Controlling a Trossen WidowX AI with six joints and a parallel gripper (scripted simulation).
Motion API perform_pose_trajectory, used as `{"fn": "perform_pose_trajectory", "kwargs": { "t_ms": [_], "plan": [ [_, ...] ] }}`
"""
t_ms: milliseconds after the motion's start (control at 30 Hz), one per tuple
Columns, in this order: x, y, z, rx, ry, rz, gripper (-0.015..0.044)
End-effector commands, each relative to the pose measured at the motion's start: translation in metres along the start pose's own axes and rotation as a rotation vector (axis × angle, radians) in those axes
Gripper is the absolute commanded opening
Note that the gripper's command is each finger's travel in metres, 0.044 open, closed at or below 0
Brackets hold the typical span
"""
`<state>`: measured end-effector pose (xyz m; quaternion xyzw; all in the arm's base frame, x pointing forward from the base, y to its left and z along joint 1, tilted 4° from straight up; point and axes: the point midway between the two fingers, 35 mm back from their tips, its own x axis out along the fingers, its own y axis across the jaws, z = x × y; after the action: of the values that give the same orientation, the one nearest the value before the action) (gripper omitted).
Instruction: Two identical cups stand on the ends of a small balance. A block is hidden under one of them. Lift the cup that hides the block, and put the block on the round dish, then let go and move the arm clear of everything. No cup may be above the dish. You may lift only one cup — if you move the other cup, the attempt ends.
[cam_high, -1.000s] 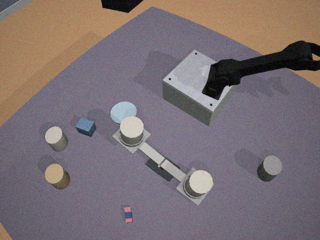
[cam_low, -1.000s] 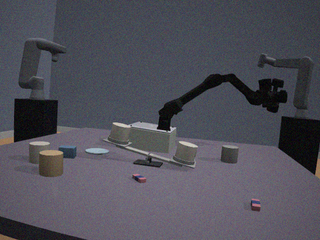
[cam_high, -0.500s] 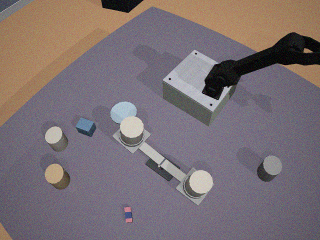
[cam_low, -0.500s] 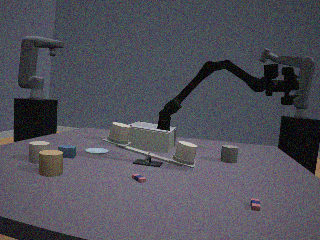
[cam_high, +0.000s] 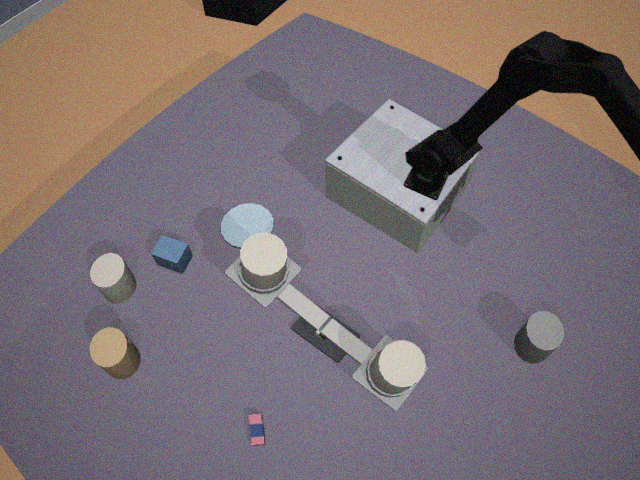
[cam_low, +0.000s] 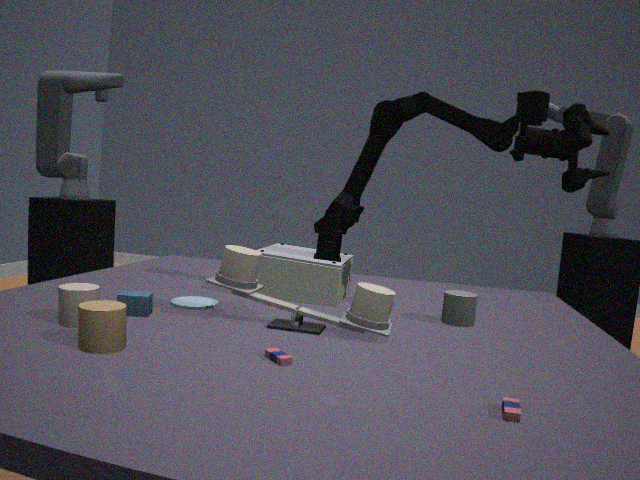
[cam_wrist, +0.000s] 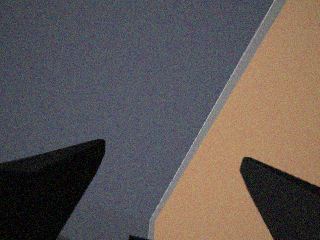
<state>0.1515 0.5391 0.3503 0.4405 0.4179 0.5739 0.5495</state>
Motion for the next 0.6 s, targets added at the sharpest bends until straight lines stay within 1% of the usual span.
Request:
{"fn": "perform_pose_trajectory", "kwargs": {
  "t_ms": [0, 300, 567],
  "plan": [
    [-0.034, -0.006, 0.039, -0.068, -0.088, -0.072, 0.044],
    [-0.132, -0.024, 0.112, -0.209, -0.277, -0.276, 0.044],
    [-0.231, -0.041, 0.147, -0.312, -0.418, -0.488, 0.044]
  ]
}}
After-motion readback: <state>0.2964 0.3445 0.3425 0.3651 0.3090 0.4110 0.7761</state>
